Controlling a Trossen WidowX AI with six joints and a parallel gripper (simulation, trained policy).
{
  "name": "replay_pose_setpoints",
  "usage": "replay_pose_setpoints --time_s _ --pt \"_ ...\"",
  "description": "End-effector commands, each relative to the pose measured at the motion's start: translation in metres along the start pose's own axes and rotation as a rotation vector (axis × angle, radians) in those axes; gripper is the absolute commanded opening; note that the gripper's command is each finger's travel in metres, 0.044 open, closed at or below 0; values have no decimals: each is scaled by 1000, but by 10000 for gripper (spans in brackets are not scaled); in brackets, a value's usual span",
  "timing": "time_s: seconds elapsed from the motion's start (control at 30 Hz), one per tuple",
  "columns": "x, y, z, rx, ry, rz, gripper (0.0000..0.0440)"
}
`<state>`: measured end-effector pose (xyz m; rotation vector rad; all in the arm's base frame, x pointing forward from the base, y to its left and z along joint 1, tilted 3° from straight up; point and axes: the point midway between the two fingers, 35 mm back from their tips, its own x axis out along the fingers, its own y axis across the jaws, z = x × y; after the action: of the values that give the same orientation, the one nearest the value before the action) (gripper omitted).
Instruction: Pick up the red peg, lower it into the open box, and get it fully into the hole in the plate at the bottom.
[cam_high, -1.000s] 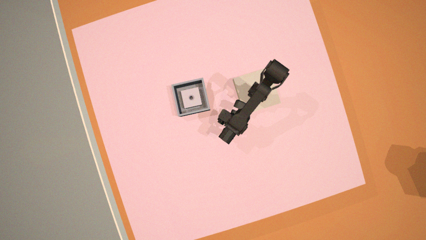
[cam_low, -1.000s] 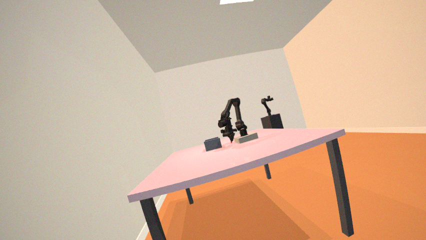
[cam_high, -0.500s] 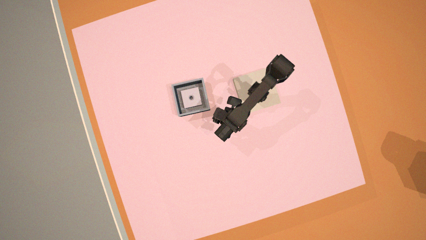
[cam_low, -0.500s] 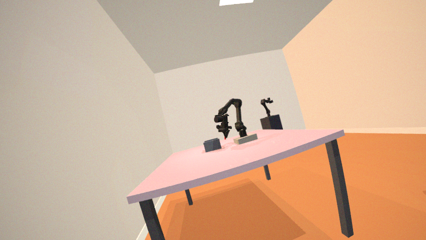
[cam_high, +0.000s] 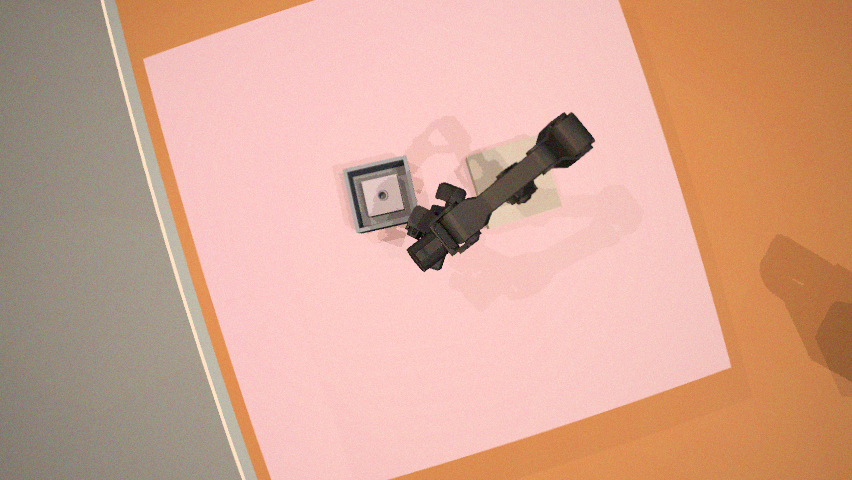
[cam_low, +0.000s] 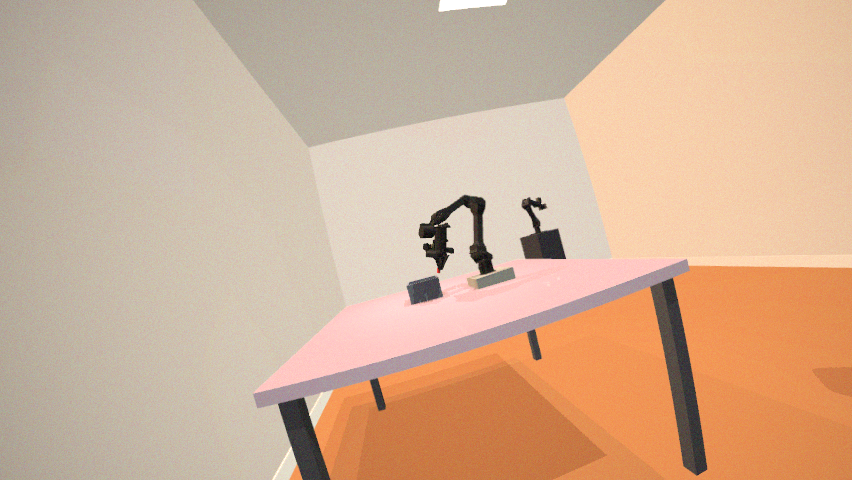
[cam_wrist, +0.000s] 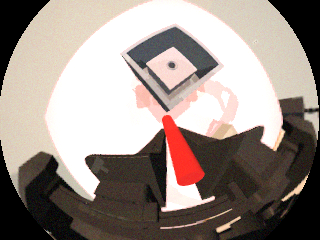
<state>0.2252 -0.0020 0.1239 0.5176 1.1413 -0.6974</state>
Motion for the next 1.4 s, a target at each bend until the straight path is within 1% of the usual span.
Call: replay_pose_setpoints --time_s 0.0,0.37,0.87,1.13,1.37 --pt "2 -3 15 16 -11 -10 0" --pt "15 -12 48 86 -36 -20 0" --pt "42 -23 86 185 -57 -24 4" --pt "55 -28 101 221 -44 -24 8" --pt "70 -30 105 236 -14 -31 4"
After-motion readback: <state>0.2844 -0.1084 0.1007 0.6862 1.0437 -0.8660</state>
